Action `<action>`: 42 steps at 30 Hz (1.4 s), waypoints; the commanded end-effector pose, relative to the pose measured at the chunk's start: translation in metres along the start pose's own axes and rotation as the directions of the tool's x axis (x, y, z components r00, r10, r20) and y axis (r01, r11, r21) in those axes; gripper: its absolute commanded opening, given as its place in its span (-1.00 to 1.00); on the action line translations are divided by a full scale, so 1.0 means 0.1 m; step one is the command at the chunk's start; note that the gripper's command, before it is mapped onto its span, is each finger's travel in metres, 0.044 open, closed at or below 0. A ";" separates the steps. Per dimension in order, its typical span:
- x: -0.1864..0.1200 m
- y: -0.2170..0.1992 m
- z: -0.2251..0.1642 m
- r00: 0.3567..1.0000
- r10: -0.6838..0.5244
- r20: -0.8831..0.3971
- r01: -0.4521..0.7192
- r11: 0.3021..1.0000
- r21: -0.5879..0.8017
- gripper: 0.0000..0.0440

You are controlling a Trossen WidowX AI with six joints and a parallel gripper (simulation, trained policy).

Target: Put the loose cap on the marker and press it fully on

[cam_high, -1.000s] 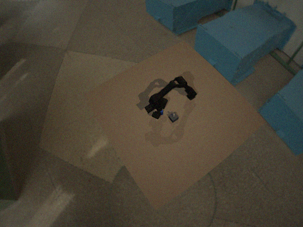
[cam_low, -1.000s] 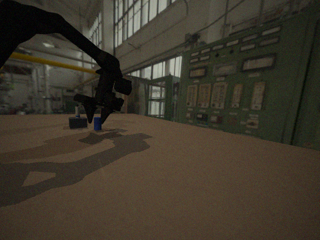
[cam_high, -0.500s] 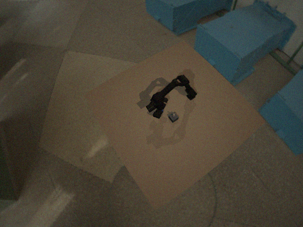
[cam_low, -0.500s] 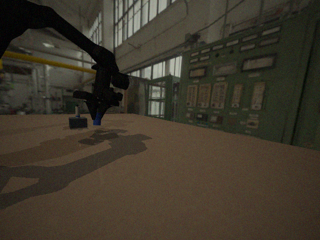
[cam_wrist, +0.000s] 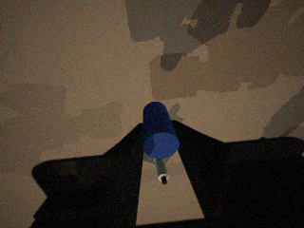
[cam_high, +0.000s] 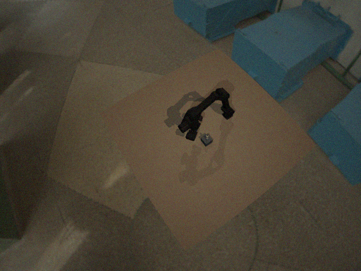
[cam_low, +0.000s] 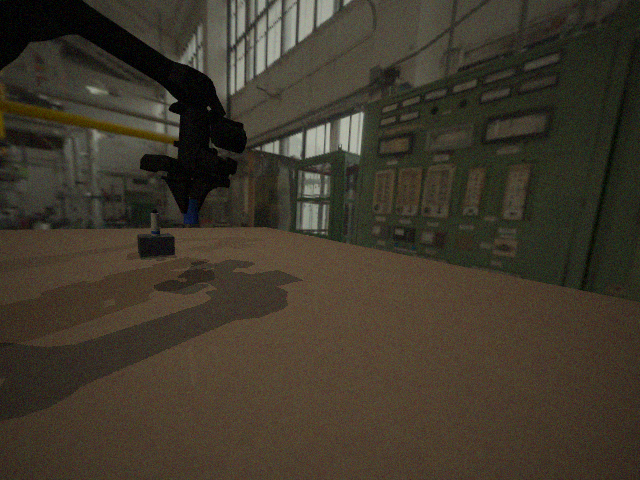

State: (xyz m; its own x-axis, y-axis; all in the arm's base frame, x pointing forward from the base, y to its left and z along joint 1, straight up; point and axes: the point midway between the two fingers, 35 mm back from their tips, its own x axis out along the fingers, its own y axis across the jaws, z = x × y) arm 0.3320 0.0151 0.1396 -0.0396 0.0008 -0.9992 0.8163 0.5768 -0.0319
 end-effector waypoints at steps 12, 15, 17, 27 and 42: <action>-0.34 -0.02 -0.63 1.000 -0.008 -0.029 0.006 0.998 -0.067 -0.73; -0.38 -0.03 -0.74 0.999 -0.015 -0.034 0.012 0.997 -0.082 -0.76; -0.39 -0.04 -0.80 0.999 -0.019 -0.036 0.015 0.996 -0.090 -0.79; -0.36 -0.07 -0.94 0.998 -0.038 -0.041 0.034 0.994 -0.108 -0.88; -0.07 -0.06 -0.96 0.996 -0.068 -0.054 0.062 0.991 -0.115 -0.98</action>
State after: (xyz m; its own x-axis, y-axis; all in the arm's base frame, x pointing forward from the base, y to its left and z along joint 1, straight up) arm 0.2742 0.0897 0.1580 -0.1090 0.0024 -0.9940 0.7423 0.6653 -0.0798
